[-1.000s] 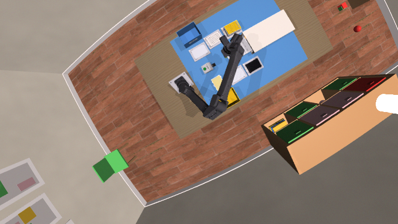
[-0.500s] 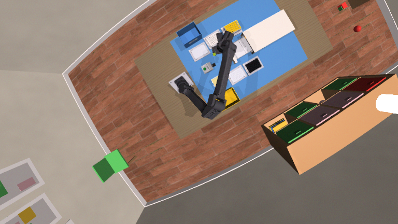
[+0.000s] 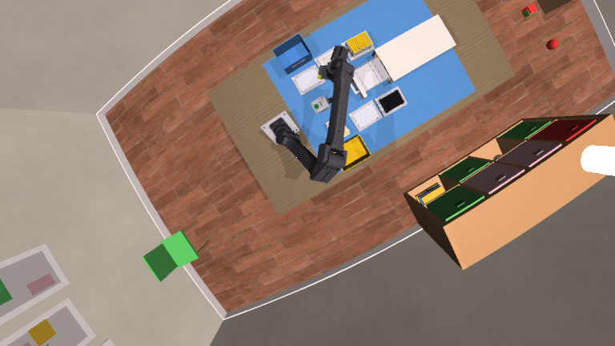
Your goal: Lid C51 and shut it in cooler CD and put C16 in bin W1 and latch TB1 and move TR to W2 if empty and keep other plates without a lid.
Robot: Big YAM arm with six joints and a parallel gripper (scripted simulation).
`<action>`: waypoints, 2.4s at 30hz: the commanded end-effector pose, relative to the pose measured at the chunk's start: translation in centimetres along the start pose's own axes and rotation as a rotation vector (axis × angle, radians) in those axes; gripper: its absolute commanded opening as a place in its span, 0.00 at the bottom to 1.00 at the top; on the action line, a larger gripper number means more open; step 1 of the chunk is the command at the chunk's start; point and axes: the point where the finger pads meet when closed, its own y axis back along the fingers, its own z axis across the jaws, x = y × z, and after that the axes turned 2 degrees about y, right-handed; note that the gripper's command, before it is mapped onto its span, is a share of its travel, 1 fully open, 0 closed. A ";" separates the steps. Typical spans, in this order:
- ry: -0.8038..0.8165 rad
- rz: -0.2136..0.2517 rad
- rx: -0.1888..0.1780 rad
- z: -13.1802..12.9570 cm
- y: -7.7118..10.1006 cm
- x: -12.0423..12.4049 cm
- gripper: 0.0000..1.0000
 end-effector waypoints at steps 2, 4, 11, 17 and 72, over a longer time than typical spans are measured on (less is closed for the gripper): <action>-0.213 -0.015 0.009 2.5 0.2 -0.7 1.00; -0.280 -0.016 0.009 3.3 0.1 -0.6 1.00; -0.461 -0.005 0.000 4.8 -0.4 -0.4 1.00; -0.646 -0.016 0.005 7.7 0.0 -0.5 1.00; -0.815 0.000 0.002 13.6 -3.5 -0.2 1.00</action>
